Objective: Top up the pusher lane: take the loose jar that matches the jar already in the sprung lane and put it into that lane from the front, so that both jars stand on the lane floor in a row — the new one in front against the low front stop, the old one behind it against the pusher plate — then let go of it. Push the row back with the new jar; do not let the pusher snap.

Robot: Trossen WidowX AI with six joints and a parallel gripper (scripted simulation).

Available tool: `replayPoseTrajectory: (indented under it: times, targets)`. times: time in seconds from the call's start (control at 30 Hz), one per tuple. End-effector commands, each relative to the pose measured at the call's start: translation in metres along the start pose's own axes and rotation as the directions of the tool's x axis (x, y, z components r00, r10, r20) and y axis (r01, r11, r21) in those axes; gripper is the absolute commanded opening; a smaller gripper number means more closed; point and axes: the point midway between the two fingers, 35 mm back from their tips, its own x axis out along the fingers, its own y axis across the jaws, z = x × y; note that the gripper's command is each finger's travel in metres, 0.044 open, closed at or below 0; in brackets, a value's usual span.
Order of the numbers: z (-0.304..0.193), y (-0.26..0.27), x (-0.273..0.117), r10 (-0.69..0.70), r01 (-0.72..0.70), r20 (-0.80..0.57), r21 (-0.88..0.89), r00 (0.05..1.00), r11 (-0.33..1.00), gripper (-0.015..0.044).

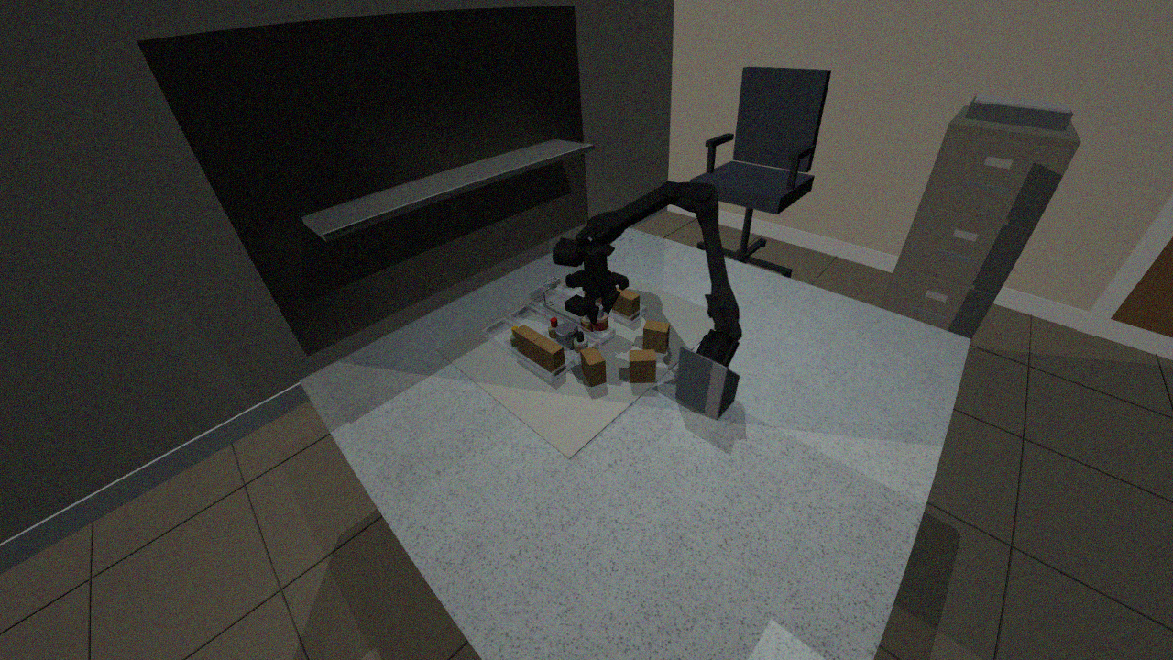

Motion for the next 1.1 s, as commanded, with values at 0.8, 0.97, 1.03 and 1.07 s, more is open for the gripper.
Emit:
replayPoseTrajectory:
  times: [0.8,0.97,1.03,1.07]
  targets:
    - [0.0091,0.0006,-0.0033,0.002,-0.002,0.021,0.007,1.000,1.000,0.0000]
    - [0.0094,0.0006,-0.0030,0.002,-0.002,0.021,0.007,1.000,1.000,0.0000]
    - [0.0095,0.0006,-0.0024,0.002,-0.002,0.021,0.007,1.000,1.000,0.0000]
    - [0.0095,0.0006,-0.0021,0.002,-0.002,0.021,0.007,1.000,1.000,0.0000]
